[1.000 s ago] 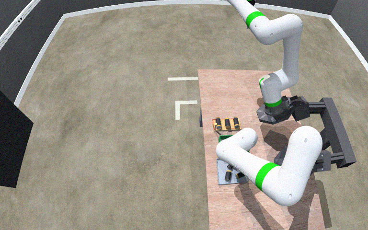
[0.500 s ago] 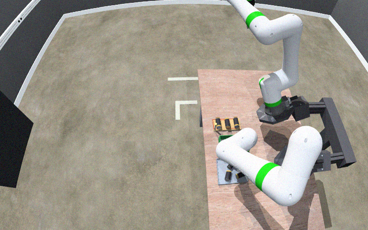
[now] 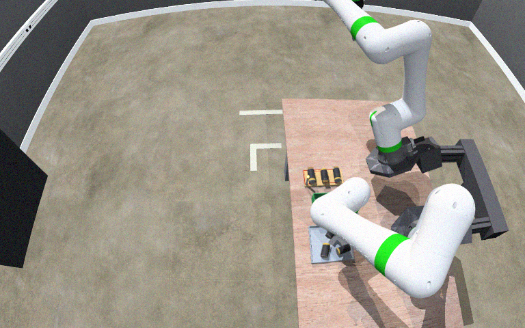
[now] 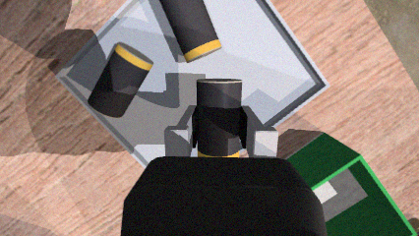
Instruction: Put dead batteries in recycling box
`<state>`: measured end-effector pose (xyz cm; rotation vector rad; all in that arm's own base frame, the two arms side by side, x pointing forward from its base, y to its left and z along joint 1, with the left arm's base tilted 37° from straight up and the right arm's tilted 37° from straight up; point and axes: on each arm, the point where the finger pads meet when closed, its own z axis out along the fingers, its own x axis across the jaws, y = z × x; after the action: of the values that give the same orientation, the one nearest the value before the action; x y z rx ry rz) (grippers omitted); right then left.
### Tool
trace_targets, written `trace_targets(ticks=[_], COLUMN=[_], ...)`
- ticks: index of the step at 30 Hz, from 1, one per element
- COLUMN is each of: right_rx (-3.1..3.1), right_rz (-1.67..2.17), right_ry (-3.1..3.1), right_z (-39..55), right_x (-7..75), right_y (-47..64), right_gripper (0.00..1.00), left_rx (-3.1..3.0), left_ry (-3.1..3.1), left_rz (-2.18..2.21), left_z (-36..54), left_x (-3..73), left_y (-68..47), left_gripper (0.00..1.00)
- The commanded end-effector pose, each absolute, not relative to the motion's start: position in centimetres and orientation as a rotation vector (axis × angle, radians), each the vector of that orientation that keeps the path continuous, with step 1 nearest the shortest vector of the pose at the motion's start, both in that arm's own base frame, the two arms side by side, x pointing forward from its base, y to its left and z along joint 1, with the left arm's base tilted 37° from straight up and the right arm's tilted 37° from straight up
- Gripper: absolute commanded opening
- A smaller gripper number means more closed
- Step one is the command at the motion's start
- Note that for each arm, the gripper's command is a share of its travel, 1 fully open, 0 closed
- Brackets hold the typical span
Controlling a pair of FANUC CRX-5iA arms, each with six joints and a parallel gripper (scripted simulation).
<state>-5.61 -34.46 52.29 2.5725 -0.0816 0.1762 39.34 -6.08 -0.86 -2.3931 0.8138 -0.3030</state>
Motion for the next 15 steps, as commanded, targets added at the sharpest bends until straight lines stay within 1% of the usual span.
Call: trace_targets(ticks=[1,10,15], right_rx=[2.57,2.57,2.57], right_rz=[0.176,0.176,0.176], right_ry=[-0.083,-0.083,-0.083], right_z=[52.4,52.4,52.4], right_x=[-5.7,-5.7,-5.7], right_y=[-34.4,-34.4,-34.4], right_gripper=[1.0,1.0,1.0], left_rx=[-2.393,-2.393,-2.394], left_ry=[0.814,0.814,0.814], left_rz=[-0.304,-0.304,-0.304], left_z=[-0.1,0.2,5.2], left_x=[39.0,38.9,36.5], left_y=[-6.5,-6.7,-9.6], left_gripper=[0.57,0.57,0.57])
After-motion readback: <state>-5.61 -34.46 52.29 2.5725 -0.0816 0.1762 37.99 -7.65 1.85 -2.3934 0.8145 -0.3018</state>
